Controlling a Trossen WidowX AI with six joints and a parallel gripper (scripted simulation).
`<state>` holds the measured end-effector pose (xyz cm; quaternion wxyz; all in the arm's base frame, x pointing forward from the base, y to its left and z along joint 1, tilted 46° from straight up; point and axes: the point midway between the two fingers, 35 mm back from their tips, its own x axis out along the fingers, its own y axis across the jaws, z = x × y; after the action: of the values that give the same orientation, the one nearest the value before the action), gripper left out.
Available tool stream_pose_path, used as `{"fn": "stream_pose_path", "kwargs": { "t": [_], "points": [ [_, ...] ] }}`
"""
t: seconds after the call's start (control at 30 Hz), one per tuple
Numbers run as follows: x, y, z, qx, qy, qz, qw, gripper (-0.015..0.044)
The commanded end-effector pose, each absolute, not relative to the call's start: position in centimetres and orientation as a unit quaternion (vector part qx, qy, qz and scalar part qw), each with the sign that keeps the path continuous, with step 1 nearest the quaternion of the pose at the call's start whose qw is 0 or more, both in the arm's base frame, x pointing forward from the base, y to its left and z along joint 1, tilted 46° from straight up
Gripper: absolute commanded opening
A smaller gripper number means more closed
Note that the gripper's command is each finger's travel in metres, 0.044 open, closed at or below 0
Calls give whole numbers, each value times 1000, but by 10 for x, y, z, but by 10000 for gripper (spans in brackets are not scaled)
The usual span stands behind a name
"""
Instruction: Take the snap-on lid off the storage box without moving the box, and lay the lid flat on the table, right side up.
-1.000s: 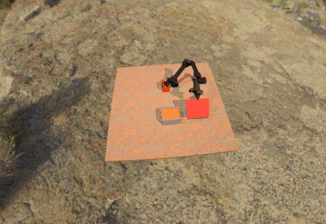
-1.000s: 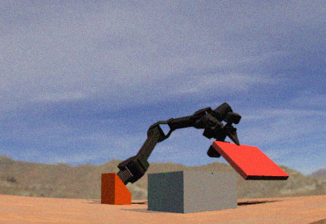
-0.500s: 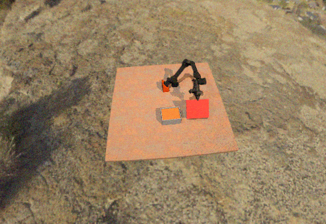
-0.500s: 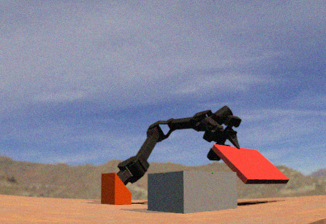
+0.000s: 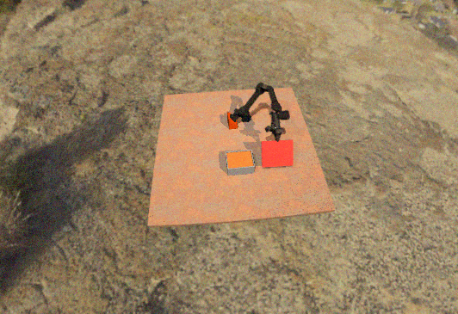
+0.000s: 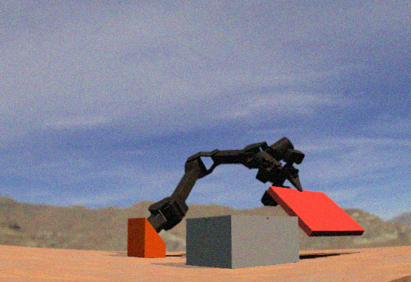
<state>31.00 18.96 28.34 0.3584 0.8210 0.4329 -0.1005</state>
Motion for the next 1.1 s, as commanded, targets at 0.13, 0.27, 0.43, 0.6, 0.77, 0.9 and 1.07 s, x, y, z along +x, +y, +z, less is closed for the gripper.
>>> {"fn": "stream_pose_path", "kwargs": {
  "t": [0.13, 0.27, 0.43, 0.6, 0.77, 0.9, 1.07],
  "points": [
    [309, 192, 284, 825, 426, -96, 358, 0],
    [309, 194, 282, 825, 426, -96, 358, 0],
    [308, 197, 279, 825, 426, -96, 358, 0],
    [307, 200, 276, 826, 426, -96, 358, 0],
    [306, 202, 274, 826, 426, -96, 358, 0],
    [306, 205, 272, 826, 426, -96, 358, 0],
    [305, 207, 269, 826, 426, -96, 358, 0]
  ]
}}
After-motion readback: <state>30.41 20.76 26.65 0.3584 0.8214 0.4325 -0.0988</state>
